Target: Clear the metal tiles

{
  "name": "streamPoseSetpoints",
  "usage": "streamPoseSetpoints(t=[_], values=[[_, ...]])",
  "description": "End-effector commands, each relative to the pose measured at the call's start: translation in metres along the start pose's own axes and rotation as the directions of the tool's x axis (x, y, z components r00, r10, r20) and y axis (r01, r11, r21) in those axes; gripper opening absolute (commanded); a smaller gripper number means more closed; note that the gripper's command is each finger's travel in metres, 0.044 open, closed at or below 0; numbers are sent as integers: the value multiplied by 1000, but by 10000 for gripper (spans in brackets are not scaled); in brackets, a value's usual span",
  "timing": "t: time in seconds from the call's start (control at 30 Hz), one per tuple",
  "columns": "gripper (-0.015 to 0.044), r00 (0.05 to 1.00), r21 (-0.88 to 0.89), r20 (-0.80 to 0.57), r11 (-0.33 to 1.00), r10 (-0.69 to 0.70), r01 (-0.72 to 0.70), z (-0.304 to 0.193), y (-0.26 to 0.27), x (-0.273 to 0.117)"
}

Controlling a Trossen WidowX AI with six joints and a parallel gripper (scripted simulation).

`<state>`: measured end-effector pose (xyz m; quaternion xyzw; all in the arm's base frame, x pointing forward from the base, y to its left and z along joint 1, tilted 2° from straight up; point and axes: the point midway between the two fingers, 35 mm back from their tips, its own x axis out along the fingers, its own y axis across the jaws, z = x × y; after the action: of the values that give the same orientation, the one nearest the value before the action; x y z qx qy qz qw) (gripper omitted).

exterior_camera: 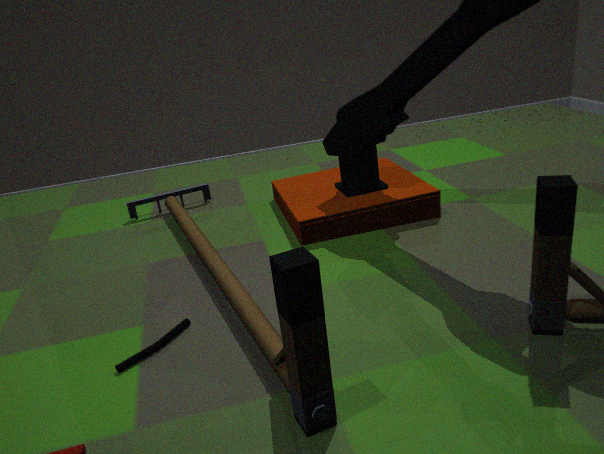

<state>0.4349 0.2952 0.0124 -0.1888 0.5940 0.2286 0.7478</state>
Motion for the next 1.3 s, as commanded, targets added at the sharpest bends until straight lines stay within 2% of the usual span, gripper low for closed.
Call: streamPoseSetpoints(t=[0.0,1.27], values=[[0,1000,5,9,1000,-1,1,3,-3,0],[0,999,4,49,1000,-7,7,20,-35,4]])
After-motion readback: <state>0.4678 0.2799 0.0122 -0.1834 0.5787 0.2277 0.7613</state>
